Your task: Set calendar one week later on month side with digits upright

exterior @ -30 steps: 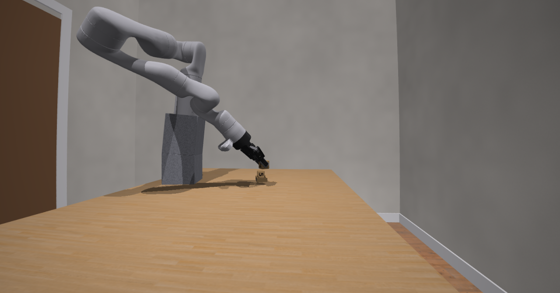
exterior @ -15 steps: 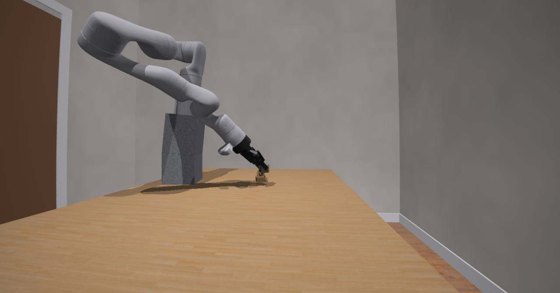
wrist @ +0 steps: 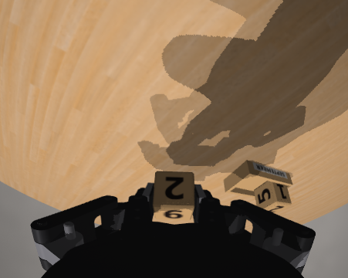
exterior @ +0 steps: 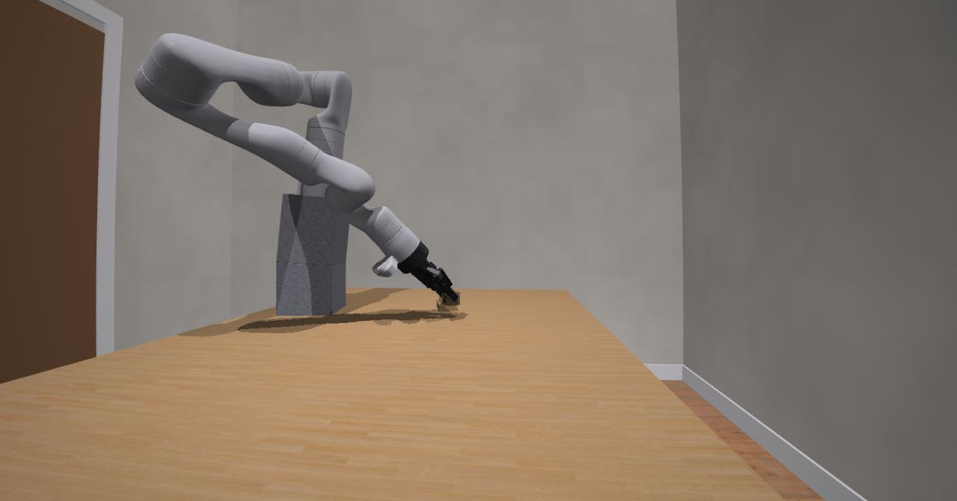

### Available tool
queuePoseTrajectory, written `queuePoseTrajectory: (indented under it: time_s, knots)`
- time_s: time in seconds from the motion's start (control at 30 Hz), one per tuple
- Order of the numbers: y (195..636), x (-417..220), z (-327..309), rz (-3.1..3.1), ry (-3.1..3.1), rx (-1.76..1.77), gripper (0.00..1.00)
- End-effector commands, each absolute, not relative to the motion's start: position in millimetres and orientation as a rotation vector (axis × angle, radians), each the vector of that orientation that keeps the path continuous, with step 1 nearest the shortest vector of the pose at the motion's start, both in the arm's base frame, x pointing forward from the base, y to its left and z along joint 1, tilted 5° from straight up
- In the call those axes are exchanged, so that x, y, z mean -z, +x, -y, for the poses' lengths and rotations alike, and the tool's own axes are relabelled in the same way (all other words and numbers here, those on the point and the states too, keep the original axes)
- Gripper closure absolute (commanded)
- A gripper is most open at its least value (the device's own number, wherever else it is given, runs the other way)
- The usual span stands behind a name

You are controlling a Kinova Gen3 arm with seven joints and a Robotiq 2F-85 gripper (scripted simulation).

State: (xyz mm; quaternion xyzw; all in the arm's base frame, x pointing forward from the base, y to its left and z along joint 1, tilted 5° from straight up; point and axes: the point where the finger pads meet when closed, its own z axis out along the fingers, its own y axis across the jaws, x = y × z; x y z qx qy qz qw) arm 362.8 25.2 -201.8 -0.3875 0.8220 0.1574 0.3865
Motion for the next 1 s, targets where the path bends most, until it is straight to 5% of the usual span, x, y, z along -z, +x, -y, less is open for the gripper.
queuePoseTrajectory:
  time_s: [0.0,0.97]
  knots:
    - [363.3,206.5,-26.5,-2.093,-0.982,-0.404,0.72]
    - [364.8,225.3,-27.1,-2.093,-0.982,-0.404,0.72]
